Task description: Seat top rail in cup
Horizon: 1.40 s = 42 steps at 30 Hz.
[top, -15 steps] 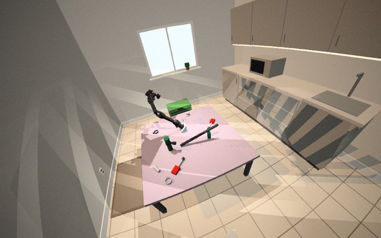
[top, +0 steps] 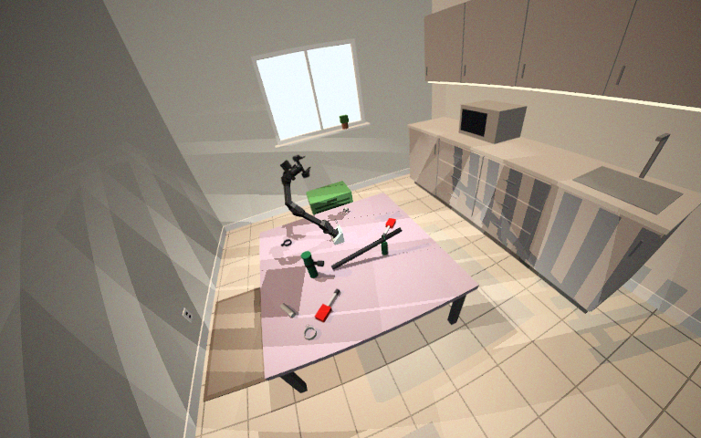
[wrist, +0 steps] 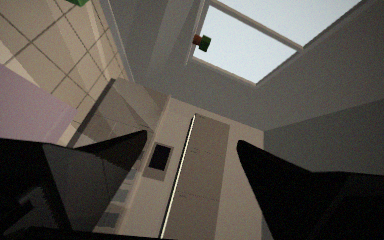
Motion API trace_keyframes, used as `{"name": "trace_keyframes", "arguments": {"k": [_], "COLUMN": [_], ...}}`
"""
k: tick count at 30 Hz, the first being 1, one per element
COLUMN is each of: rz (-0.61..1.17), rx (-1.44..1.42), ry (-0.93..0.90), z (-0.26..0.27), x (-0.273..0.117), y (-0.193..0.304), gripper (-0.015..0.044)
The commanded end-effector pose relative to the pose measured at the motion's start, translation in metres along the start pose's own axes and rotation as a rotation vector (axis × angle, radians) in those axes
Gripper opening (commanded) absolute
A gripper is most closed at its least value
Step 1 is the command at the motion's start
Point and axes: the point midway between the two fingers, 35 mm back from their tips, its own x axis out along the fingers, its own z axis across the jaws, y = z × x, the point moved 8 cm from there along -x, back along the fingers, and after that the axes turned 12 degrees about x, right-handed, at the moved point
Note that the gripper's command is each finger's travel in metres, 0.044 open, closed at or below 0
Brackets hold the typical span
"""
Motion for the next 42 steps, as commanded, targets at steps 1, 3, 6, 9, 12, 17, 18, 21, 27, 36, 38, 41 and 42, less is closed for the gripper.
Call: {"name": "trace_keyframes", "arguments": {"k": [1,3,6,9,12,17,18,21,27,36,38,41,42], "rz": [0.198,0.299,0.447,0.584,0.713,0.914,0.965,1.116,1.418,1.877,1.988,2.152,2.206], "rx": [0.210,0.323,0.486,0.630,0.767,0.986,1.041,1.198,1.485,1.808,1.845,1.869,1.867], "ry": [0.011,0.028,0.064,0.104,0.152,0.249,0.278,0.373,0.608,1.072,1.204,1.410,1.481], "z": [-0.004,-0.005,-0.004,-0.002,0.003,0.015,0.019,0.033,0.069,0.143,0.163,0.193,0.203], "x": [0.013,0.016,0.015,0.010,0.000,-0.017,-0.022,-0.040,-0.087,-0.175,-0.196,-0.226,-0.235], "y": [0.052,0.079,0.122,0.163,0.201,0.255,0.268,0.305,0.369,0.433,0.441,0.448,0.450], "gripper": [0.0440,0.0440,0.0440,0.0440,0.0440,0.0440,0.0440,0.0440,0.0440,0.0440,0.0440,0.0440,0.0440]}}
